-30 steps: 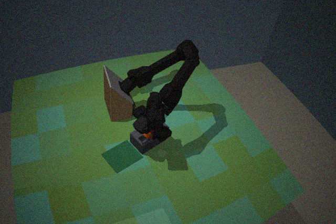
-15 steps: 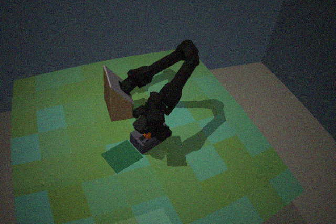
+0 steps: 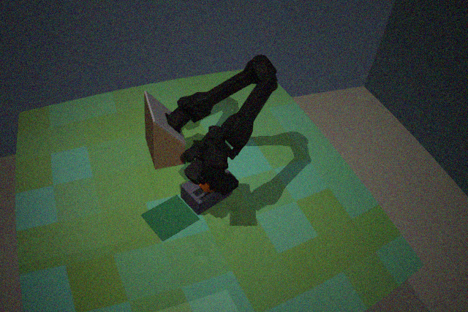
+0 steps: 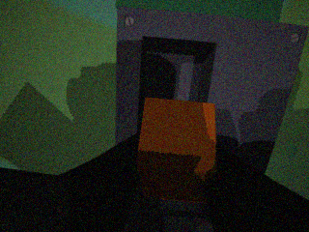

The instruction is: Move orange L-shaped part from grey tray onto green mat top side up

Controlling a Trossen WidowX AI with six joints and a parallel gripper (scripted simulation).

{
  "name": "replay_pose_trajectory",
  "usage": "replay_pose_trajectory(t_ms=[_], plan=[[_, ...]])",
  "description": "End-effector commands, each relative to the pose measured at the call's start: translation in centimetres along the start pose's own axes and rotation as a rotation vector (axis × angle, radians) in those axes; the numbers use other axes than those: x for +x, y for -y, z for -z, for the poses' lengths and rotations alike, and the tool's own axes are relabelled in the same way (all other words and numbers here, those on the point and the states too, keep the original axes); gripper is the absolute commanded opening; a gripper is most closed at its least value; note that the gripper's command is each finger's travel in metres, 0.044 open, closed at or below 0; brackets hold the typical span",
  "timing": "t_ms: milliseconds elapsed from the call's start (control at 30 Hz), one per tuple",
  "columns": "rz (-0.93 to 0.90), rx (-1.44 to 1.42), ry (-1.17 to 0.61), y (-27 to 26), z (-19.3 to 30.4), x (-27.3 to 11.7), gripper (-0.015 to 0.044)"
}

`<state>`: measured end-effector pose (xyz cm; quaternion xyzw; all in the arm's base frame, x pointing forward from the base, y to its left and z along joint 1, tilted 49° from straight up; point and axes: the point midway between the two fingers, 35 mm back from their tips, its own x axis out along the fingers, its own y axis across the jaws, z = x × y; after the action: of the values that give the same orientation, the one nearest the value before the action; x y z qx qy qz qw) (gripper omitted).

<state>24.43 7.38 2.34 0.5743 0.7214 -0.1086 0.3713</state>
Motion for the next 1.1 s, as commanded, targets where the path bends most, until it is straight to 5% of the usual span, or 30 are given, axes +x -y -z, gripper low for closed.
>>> replay_pose_trajectory(t_ms=[0, 1067], plan=[[-0.006, -0.006, 0.002, -0.3, 0.0, -0.7, 0.0], [-0.005, -0.002, 0.002, -0.1, 0.0, -5.7, 0.0]])
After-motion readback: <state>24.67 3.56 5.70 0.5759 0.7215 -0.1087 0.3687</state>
